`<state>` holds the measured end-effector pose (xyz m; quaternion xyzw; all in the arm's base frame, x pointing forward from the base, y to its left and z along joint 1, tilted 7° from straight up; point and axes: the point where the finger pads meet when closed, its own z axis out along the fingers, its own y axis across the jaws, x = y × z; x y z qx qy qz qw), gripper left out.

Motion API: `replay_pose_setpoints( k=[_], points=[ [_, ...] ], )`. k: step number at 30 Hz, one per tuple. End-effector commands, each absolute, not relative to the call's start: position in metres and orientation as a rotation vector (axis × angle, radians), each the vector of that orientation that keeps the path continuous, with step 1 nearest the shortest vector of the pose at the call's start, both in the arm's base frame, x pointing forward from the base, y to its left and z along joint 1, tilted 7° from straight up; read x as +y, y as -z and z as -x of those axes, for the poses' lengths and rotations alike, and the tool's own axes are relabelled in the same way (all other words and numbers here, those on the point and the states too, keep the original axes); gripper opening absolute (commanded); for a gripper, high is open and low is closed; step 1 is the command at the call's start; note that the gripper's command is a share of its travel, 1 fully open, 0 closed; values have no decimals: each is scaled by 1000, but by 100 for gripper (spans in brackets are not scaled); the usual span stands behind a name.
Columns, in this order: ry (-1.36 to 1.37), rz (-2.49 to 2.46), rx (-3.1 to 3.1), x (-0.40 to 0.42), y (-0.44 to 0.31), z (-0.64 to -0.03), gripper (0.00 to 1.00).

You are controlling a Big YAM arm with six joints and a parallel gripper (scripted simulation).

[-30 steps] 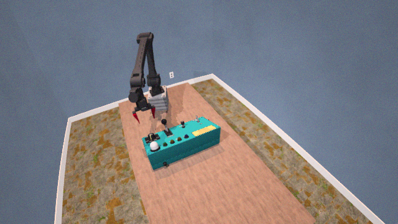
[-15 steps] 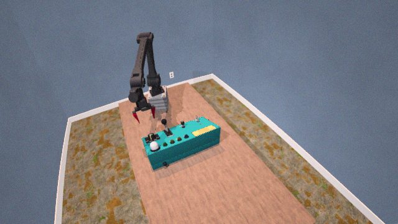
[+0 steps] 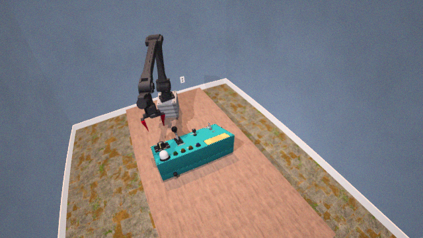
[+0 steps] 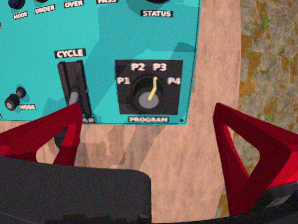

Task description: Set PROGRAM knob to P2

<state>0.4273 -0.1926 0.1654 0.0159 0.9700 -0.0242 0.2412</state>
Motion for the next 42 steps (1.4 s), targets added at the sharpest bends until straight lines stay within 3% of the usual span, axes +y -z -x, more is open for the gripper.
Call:
replay_pose_setpoints(
  k=[1,28,29,42],
  points=[
    [111,-49,2578,-204,-207,-450,100],
    [111,-49,2578,-204,-207,-450,100],
    [111,-49,2578,-204,-207,-450,70],
    [111,-49,2578,-204,-207,-450,70]
  ],
)
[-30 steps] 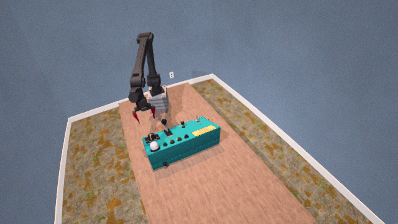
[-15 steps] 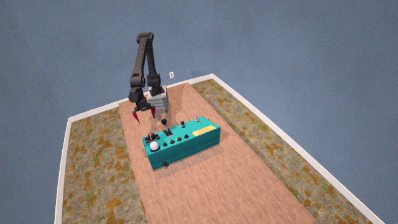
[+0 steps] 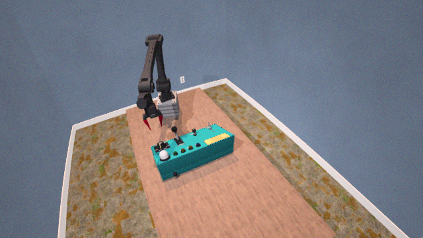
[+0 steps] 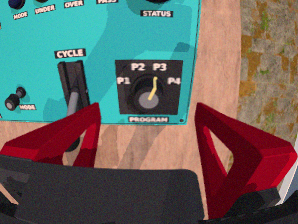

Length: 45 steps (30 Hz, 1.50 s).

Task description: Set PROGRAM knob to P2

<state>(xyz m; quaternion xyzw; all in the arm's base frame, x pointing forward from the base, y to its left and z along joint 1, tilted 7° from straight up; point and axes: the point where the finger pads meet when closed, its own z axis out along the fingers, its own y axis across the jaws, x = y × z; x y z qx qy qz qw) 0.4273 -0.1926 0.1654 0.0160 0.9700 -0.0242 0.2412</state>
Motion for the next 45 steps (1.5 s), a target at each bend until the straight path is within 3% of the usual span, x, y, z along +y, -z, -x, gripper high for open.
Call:
replay_pose_setpoints(
  k=[1,30,39,45],
  points=[
    [111,-49,2578,-204,-207,-450,70],
    [120,-47,2566,-206,-212,-448,70],
    [112,-37,2595,-198,-148,-364,70],
    [130,-1,2561,-201,-168,-385,70]
  ],
)
